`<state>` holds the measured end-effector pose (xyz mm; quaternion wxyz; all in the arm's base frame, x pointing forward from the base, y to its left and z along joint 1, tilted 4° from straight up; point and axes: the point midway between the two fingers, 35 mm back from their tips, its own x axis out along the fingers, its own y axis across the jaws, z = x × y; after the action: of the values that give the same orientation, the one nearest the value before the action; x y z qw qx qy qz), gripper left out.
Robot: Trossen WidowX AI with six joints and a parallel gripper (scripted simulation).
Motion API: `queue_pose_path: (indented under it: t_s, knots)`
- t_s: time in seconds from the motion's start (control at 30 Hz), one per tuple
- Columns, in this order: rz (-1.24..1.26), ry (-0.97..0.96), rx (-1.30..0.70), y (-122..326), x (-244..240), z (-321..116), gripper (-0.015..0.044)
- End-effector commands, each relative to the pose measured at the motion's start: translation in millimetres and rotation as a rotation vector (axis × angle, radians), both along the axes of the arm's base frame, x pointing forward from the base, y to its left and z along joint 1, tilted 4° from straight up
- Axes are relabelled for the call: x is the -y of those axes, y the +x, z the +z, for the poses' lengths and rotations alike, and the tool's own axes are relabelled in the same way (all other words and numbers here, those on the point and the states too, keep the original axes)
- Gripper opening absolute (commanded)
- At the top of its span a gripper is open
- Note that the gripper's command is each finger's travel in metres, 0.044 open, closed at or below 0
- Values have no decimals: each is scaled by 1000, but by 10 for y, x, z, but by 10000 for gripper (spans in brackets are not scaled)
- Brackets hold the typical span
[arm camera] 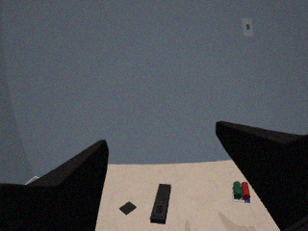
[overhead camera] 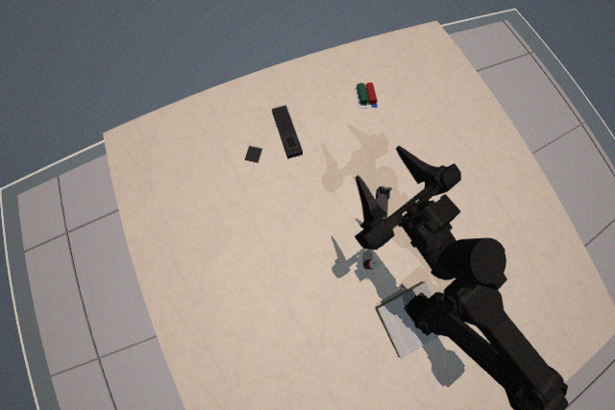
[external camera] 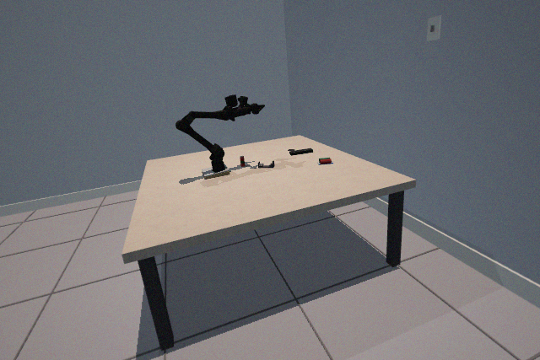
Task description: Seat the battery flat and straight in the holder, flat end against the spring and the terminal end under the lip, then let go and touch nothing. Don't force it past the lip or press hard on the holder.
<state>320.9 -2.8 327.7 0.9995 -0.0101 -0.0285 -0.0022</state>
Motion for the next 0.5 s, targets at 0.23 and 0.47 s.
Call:
queue_pose_path:
  t_s: [0.23,0.47]
  knots:
    - [139,33,-675,-75,-499,-1216,190]
    - [189,-23,-1261,-789,-748,-1900,6]
